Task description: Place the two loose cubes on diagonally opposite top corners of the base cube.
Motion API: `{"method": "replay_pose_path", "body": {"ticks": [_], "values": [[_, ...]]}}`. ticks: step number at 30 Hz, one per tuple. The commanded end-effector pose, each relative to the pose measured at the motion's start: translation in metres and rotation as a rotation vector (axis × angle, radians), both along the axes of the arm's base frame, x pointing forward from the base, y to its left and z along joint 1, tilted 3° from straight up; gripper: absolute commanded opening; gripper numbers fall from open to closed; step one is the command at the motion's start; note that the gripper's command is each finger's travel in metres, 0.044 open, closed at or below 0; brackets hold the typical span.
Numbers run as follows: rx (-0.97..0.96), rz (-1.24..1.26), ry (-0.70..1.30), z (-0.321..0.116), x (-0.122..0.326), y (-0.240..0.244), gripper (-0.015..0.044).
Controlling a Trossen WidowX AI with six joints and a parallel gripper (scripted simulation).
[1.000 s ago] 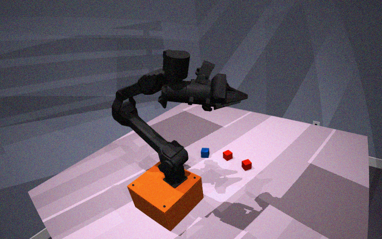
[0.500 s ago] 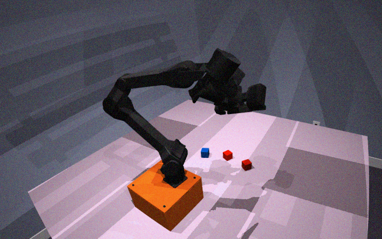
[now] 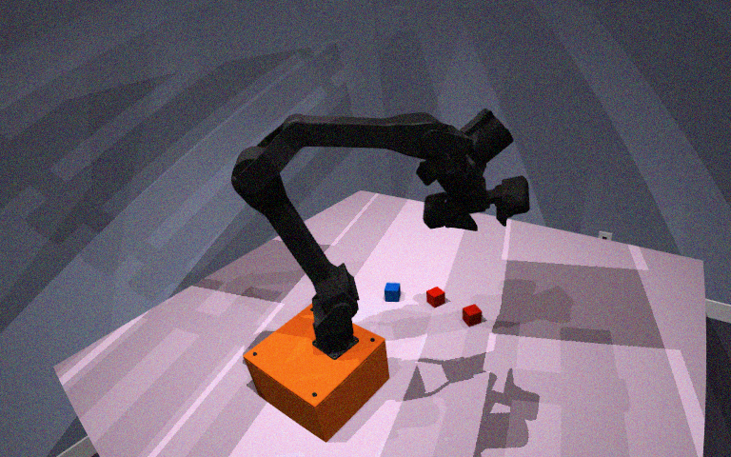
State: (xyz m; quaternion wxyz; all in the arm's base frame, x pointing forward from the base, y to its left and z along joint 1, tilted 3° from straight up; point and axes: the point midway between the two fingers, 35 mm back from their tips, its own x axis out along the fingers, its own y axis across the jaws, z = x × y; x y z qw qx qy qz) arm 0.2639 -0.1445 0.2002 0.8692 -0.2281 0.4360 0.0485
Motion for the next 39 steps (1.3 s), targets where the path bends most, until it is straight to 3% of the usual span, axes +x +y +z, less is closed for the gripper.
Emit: {"method": "replay_pose_path", "body": {"ticks": [1, 12, 23, 29, 34, 39], "values": [[-0.006, 0.101, 0.101, -0.020, 0.017, 0.016, 0.0265], [-0.069, 0.424, 0.389, -0.082, 0.057, 0.079, 0.0265], [-0.208, 0.769, 0.668, -0.145, 0.068, 0.154, 0.0265], [-0.219, 0.791, 0.685, -0.151, 0.068, 0.158, 0.0265], [-0.219, 0.791, 0.685, -0.204, 0.069, 0.155, 0.0265], [-0.219, 0.791, 0.685, -0.212, 0.068, 0.155, 0.0265]]}}
